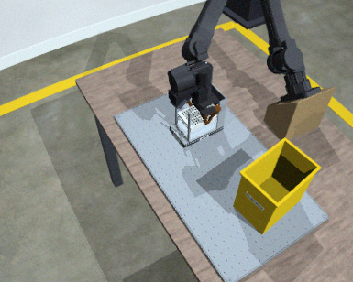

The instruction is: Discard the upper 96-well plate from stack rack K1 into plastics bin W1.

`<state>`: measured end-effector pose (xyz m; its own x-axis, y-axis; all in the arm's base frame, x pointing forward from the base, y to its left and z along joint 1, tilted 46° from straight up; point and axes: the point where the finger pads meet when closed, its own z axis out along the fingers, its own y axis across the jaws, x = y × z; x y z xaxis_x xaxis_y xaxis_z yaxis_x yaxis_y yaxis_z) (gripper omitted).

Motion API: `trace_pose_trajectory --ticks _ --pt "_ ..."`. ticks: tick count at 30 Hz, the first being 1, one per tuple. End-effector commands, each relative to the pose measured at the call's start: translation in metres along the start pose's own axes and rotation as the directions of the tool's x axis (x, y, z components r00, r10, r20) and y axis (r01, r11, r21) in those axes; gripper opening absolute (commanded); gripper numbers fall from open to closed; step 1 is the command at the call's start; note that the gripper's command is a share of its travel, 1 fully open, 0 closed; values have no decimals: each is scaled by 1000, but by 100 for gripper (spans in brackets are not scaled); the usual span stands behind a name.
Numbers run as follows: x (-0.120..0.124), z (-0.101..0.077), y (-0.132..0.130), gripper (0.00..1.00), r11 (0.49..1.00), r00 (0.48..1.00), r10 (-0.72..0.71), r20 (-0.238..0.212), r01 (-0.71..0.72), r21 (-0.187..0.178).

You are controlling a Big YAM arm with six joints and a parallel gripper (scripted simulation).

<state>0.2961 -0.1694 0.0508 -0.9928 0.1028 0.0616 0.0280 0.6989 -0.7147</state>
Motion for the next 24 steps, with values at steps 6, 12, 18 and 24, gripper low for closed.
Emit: trace_pose_trajectory --ticks 6,12,18,24 --pt "-19 -29 -8 0 999 998 37 53 -37 4" --pt "-19 -39 -8 0 999 998 38 54 -38 2" --pt "-19 -50 -8 0 999 998 39 55 -39 0" --pt "-18 -57 -8 0 999 998 39 55 -39 0"
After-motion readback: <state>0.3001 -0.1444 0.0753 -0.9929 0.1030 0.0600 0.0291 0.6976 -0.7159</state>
